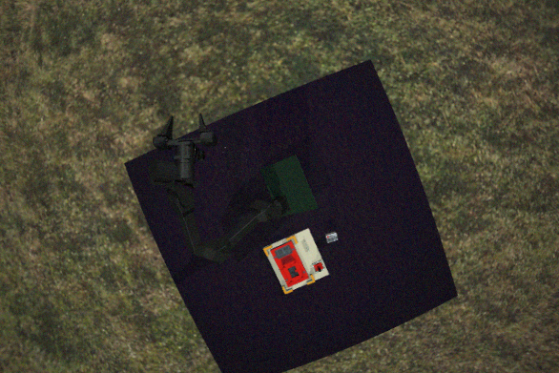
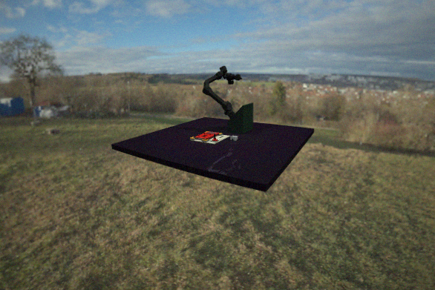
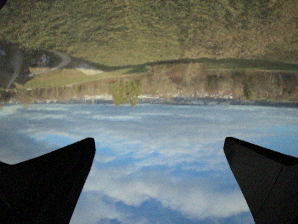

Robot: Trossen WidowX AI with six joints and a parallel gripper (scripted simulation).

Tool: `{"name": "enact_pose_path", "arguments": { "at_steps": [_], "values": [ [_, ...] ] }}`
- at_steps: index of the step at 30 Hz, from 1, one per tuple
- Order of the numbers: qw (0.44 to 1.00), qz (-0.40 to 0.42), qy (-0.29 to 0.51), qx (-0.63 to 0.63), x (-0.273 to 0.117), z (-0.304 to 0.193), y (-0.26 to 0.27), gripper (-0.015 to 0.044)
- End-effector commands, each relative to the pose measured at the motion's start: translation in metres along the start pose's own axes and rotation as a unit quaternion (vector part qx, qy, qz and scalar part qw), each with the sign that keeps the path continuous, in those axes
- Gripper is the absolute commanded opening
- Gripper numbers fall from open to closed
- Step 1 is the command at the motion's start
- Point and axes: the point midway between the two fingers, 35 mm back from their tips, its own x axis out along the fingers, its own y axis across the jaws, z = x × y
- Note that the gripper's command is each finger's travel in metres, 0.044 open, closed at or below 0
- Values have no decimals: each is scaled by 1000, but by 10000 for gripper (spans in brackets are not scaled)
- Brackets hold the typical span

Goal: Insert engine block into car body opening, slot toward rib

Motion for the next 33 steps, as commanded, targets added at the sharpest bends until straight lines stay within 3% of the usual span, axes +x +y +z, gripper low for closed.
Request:
{"name": "enact_pose_path", "arguments": {
  "at_steps": [1,18,33],
  "values": [
    [1000,19,13,19,-1,-8,15,440],
    [967,112,58,220,-8,-30,98,440],
    [905,176,86,377,-17,-37,170,440]
  ]
}}
